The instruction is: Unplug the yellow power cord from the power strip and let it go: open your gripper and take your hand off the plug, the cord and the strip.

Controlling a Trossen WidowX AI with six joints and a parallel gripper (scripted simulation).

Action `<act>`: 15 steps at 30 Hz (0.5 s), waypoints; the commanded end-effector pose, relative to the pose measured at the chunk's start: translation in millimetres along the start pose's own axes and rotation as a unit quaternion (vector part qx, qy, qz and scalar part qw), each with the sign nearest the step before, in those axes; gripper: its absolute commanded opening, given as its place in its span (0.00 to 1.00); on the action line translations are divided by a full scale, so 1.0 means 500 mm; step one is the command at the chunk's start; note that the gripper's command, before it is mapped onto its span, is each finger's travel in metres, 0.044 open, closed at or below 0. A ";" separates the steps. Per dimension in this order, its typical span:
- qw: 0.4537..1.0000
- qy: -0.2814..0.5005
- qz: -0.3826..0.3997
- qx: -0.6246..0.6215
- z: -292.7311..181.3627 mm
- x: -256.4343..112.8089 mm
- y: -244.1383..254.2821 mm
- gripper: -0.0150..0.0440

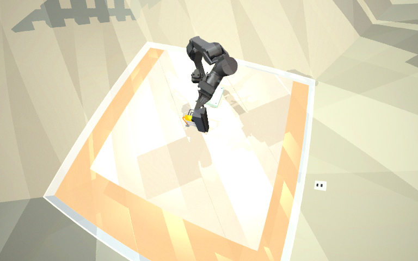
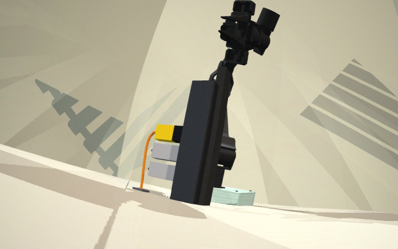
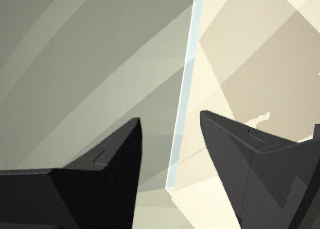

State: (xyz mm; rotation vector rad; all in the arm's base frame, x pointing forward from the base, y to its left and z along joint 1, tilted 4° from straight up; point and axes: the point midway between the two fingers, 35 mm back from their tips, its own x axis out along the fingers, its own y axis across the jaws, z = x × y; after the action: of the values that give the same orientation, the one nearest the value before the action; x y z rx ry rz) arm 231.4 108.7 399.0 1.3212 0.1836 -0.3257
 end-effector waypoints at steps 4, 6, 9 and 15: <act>0.982 -0.008 -0.135 -0.129 0.036 0.134 -0.087 0.53; 0.971 0.001 -0.189 -0.149 0.050 0.168 -0.132 0.53; 0.949 0.022 -0.269 -0.164 0.078 0.209 -0.202 0.53; 0.894 0.091 -0.418 -0.132 0.138 0.247 -0.347 0.53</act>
State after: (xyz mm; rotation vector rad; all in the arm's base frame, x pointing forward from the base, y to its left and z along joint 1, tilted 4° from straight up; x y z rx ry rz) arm 293.0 17.8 256.2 0.9219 0.7369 -0.7711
